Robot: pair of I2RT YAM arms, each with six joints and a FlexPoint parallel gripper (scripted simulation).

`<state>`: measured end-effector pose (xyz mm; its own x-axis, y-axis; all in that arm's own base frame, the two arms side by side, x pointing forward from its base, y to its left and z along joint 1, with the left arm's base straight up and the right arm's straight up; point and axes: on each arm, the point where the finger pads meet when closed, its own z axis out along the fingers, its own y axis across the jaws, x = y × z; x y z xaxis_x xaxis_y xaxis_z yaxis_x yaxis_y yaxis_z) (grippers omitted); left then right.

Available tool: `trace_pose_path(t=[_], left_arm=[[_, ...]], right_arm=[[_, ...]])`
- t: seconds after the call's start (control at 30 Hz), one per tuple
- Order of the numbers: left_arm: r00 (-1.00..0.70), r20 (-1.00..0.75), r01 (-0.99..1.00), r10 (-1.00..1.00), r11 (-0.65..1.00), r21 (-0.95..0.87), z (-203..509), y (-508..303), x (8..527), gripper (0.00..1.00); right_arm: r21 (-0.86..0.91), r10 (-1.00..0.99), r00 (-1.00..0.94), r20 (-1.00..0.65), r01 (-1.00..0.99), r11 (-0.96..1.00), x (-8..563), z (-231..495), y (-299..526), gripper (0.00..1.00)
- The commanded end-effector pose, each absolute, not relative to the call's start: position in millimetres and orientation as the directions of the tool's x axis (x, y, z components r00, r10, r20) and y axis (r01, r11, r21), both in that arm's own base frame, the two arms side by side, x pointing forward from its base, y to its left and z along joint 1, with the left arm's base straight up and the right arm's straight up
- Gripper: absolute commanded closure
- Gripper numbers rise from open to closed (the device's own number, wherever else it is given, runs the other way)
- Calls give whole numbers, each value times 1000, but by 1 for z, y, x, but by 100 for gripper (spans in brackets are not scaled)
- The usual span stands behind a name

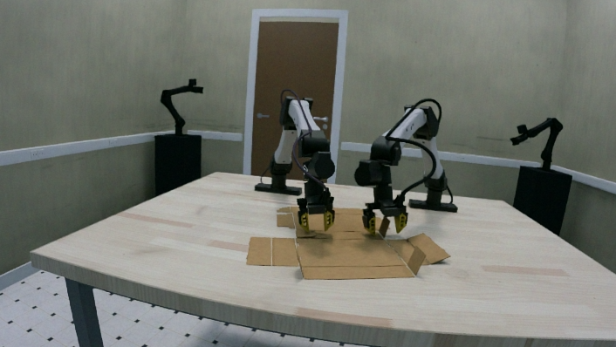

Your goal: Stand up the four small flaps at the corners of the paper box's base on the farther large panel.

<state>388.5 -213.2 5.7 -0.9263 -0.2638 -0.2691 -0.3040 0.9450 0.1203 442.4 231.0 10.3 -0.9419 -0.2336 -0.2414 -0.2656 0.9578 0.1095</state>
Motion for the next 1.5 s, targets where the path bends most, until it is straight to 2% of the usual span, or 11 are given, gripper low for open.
trace_pose_path(t=[0.0, 0.67, 0.87, 1.13, 1.47], left_arm=[[-925, -272, -306, -267, 945, 113, 9, -216, 390, 23], [-929, -251, -308, -270, 943, 125, 0, -217, 388, 23], [-913, -282, -305, -293, 952, -1, 20, -214, 391, 23], [-913, -283, -302, -295, 953, -19, 22, -205, 384, 23], [-894, -303, -306, -331, 943, -128, 47, -208, 386, 23]], right_arm=[[127, -223, -926, -304, -271, 954, 453, 58, 228, 50], [125, -235, -922, -307, -284, 951, 458, 84, 200, 50], [125, -239, -921, -307, -288, 950, 458, 84, 201, 50], [125, -240, -922, -305, -288, 949, 455, 84, 207, 50], [125, -254, -918, -306, -303, 945, 453, 84, 212, 50]])
